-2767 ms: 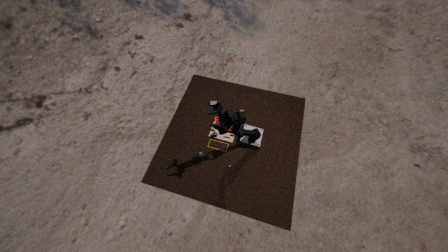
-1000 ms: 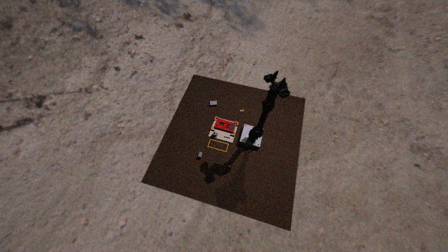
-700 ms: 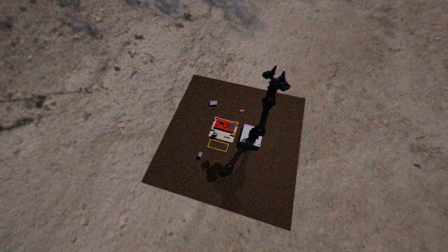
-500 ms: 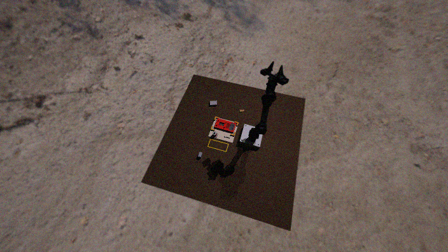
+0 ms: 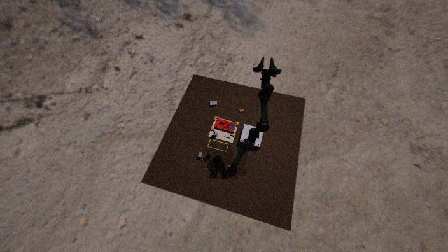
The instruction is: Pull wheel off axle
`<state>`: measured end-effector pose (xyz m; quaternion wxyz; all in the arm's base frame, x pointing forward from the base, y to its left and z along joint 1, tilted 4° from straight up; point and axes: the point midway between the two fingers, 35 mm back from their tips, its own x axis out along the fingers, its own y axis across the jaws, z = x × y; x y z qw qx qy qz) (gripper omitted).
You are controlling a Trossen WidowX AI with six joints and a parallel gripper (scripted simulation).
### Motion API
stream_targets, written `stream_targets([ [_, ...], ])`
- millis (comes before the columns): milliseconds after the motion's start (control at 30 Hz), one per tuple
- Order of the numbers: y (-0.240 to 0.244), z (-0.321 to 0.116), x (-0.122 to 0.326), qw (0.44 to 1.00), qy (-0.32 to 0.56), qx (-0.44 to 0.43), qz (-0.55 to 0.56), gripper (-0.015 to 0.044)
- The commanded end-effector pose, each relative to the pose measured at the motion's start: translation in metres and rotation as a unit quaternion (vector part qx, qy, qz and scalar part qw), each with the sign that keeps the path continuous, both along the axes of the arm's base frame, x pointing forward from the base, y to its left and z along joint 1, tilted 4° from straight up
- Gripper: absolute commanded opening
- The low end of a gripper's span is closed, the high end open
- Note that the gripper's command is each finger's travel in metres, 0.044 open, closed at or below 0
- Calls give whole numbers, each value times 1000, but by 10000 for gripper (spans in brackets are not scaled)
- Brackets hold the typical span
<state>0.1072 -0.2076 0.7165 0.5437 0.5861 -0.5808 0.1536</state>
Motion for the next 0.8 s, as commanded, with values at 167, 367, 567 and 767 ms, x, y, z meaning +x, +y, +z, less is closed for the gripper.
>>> stream_targets([
  [167, -46, -50, 67, 992, 69, 94, 40, 300],
  [367, -55, -75, 106, 983, 104, 133, 73, 300],
  [567, -60, -102, 140, 971, 143, 167, 96, 300],
  [767, -63, -136, 179, 952, 201, 202, 115, 300],
])
